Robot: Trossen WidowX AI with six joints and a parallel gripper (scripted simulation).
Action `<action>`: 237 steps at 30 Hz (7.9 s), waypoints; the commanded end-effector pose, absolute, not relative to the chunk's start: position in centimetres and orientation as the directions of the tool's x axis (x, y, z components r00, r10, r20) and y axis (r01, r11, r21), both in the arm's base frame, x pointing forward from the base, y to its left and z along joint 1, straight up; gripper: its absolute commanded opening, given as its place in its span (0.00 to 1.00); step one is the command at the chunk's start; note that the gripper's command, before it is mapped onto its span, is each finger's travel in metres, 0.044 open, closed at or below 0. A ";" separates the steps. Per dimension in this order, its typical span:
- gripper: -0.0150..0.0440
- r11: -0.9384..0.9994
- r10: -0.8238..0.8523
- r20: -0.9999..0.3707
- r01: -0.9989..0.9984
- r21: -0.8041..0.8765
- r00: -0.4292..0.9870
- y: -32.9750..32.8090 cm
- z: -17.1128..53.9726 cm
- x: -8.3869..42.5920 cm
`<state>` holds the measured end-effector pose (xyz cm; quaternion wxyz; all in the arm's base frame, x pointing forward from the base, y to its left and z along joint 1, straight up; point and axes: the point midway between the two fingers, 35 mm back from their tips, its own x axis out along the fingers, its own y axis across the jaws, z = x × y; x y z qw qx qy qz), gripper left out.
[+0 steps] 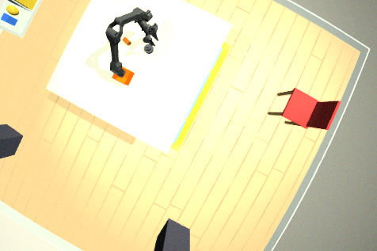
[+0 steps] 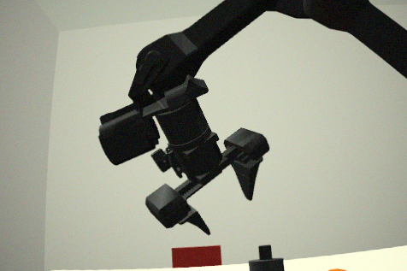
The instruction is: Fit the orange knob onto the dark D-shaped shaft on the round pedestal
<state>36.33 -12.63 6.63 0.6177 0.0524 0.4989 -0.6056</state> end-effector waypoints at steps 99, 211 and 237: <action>0.66 0.247 -0.154 -0.988 -0.969 -0.026 -0.013 15.2 -2.2 27.5; 0.69 0.255 0.854 -0.463 -0.967 -0.021 0.236 7.6 -1.4 25.5; 1.00 0.255 0.854 -0.463 -0.967 -0.021 0.236 7.6 -1.4 25.5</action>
